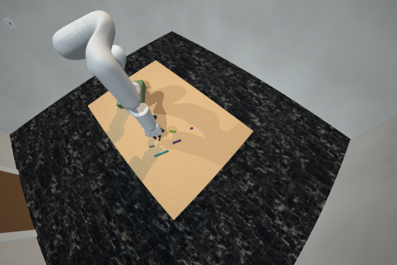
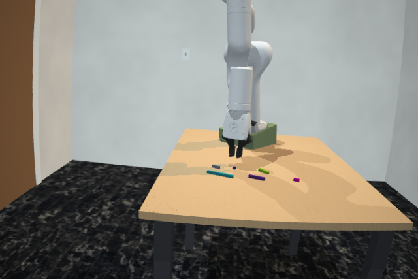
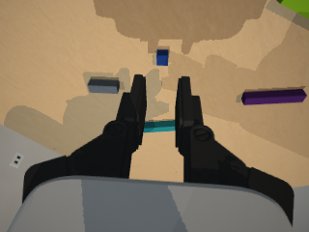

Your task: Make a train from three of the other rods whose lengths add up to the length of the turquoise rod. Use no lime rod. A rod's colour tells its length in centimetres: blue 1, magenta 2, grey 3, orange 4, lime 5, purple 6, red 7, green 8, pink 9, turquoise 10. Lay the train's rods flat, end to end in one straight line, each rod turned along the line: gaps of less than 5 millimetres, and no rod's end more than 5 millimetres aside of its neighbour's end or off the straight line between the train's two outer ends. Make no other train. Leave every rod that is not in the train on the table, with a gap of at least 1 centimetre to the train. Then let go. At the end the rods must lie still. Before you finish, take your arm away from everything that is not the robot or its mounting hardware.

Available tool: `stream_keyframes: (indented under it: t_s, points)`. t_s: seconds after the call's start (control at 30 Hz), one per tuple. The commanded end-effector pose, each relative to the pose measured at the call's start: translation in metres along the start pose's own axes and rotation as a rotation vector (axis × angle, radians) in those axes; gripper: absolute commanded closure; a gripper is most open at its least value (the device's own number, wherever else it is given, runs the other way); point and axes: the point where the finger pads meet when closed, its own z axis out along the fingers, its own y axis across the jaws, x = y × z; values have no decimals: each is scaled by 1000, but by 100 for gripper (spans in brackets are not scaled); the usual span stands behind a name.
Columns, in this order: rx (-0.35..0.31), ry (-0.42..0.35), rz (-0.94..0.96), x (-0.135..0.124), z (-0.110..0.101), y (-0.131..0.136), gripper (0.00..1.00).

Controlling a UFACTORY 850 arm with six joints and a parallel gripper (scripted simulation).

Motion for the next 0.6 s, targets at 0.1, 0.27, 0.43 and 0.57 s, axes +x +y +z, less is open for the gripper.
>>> stream_keyframes:
  t_s: [0.1,0.27,0.43,0.57]
  points:
    - [19,25,-1,-1,-16,1,76]
    - [19,25,-1,-1,-25,1,76]
    - [19,25,-1,-2,-35,1,76]
    - [19,25,-1,-2,-41,1,76]
